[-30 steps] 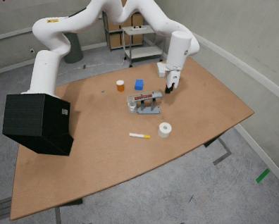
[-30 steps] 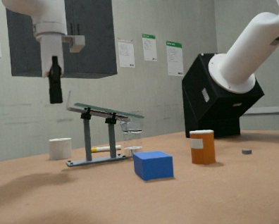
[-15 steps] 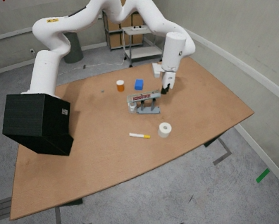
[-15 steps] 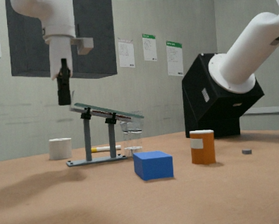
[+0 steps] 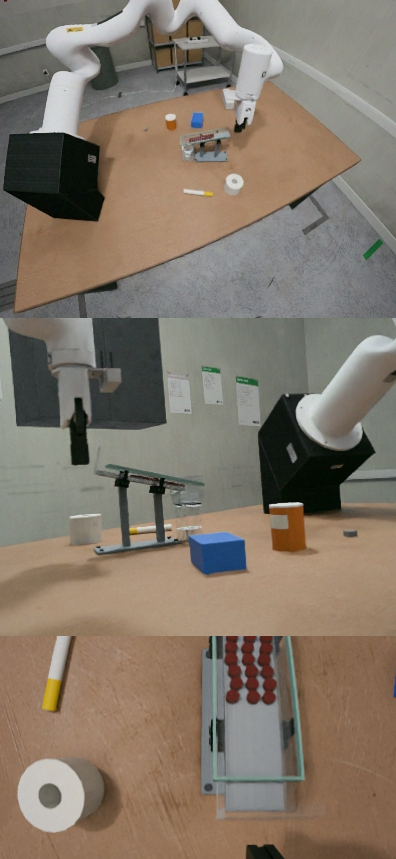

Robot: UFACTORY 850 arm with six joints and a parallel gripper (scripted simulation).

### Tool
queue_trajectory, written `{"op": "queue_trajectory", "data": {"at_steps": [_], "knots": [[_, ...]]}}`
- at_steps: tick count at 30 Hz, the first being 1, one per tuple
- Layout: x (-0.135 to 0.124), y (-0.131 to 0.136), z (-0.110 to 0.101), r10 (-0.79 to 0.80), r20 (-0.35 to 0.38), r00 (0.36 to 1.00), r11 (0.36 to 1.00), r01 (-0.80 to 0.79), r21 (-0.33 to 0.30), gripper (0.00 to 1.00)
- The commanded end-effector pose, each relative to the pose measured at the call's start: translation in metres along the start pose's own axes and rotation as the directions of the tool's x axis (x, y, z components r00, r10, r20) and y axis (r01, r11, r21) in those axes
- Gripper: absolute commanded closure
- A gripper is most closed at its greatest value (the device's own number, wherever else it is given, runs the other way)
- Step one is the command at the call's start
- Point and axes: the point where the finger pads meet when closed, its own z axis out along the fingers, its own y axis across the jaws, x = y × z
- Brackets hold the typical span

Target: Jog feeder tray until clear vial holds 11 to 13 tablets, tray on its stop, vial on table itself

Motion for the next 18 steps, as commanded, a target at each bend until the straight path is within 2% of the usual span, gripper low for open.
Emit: {"op": "queue_trajectory", "data": {"at_steps": [1, 18], "knots": [[-0.0060, -0.0002, -0.0020, 0.000, 0.000, 1.000, 1.000, 0.000, 0.000, 1.00], [-0.0040, -0.0002, -0.0014, 0.000, 0.000, 1.000, 1.000, 0.000, 0.000, 1.00]]}}
